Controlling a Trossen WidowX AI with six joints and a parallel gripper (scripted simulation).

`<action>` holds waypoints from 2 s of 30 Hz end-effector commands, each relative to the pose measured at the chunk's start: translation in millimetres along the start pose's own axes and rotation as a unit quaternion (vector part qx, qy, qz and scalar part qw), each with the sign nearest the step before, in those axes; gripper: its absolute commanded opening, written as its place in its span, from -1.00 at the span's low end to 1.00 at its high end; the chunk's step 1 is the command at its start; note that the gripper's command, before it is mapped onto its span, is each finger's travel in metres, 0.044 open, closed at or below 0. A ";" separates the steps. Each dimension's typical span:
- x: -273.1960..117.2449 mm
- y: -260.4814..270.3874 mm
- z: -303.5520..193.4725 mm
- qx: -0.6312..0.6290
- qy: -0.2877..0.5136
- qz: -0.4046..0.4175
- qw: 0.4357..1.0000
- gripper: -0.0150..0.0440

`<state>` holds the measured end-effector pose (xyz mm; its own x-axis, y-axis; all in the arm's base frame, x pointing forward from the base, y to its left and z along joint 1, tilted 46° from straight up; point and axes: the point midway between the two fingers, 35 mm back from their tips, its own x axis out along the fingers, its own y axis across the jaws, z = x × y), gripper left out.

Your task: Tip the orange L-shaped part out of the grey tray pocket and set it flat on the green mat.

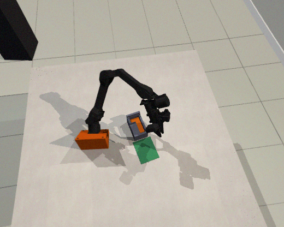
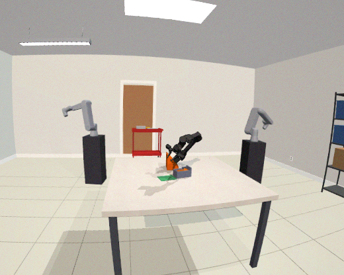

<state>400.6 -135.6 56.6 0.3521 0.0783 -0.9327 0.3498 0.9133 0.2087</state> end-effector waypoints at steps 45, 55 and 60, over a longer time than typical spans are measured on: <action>-70.9 146.8 -208.4 -0.291 0.189 0.347 0.871 0.12; -60.0 155.1 -217.6 -0.291 0.189 0.348 0.871 0.12; -58.5 156.3 -219.1 -0.291 0.189 0.348 0.871 0.12</action>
<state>245.8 89.7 82.1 -0.0439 0.7220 -0.6905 -0.3783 0.6277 0.6803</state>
